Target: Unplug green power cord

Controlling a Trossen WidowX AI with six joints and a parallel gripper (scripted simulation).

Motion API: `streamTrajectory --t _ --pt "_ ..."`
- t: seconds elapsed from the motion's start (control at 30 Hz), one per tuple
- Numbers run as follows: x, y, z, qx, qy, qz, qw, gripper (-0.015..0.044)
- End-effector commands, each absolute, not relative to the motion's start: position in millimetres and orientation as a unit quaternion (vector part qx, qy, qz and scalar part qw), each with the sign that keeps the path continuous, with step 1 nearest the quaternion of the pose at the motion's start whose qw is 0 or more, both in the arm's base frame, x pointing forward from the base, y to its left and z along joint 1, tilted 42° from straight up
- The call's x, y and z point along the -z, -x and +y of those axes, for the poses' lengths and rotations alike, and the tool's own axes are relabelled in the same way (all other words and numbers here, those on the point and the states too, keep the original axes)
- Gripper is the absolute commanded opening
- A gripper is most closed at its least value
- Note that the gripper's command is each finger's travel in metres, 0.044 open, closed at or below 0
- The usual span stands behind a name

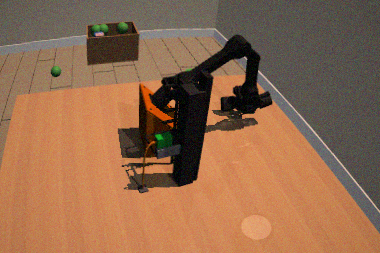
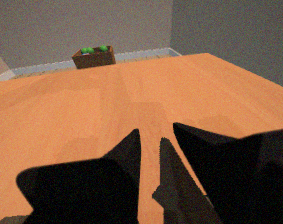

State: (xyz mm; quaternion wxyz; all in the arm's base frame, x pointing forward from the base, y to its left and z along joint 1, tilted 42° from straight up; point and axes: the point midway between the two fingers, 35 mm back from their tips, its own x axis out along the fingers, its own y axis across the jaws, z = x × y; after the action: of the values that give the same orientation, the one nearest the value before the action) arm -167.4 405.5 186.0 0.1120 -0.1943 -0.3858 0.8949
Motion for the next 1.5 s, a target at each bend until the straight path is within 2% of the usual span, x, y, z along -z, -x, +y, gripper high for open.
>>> streamTrajectory --t 0.0,0.2,0.47,0.73,1.1,1.47 --pt "-210 117 427 -0.879 0.232 -0.366 0.200 0.0160" --pt "-221 19 441 -0.856 0.280 -0.284 0.329 0.0160" --pt "-217 -106 424 -0.812 0.300 -0.142 0.480 0.0160" --pt "-187 -196 389 -0.767 0.269 0.028 0.583 0.0160" --pt "-121 -311 271 -0.590 0.106 0.356 0.717 0.0160" --pt "-60 -356 117 -0.313 -0.127 0.585 0.738 0.0160"
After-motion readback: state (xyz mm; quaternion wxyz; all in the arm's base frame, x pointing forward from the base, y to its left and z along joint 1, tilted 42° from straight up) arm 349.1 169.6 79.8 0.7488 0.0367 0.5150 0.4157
